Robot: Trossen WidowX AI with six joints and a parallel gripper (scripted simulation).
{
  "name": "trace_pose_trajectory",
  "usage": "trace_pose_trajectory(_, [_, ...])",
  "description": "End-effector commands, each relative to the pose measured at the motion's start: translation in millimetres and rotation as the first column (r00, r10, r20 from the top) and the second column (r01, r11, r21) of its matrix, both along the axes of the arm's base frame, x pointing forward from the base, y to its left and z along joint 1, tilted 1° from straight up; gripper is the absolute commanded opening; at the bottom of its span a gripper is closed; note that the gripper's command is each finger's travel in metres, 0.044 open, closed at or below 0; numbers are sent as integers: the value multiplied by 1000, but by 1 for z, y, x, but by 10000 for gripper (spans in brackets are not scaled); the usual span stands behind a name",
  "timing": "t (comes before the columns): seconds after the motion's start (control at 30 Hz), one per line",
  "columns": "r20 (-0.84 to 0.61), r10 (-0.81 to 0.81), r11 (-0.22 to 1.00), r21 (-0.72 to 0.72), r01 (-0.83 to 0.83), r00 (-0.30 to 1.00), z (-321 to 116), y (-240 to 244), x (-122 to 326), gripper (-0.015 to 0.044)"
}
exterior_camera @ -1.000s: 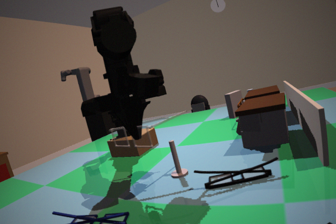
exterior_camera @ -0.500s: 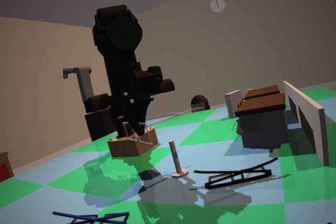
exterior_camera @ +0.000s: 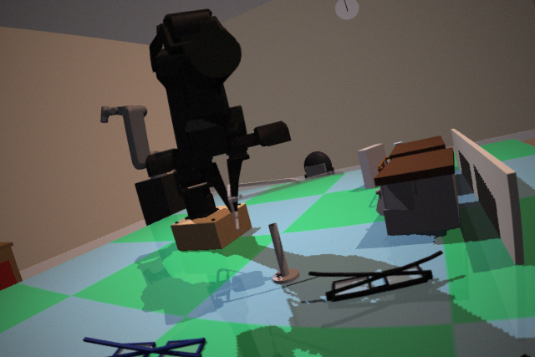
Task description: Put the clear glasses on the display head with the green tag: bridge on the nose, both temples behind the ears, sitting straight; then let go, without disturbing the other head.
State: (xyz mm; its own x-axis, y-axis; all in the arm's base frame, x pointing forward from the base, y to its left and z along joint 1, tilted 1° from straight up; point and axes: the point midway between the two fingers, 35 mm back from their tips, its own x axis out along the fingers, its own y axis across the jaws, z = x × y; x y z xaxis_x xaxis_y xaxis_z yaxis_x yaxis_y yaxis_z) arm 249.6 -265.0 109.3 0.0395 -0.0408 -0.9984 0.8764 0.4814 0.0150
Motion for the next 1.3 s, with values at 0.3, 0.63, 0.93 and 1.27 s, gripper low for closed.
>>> trace_pose_trajectory(0.3, [12,-409,912,20,409,912,-1,15,3,0])
trace_pose_trajectory(0.63, [15,-675,737,38,675,737,-1,25,6,0])
trace_pose_trajectory(0.93, [13,-857,515,55,855,515,-2,35,8,0])
trace_pose_trajectory(1.27, [5,-976,219,71,973,219,-2,45,9,0])
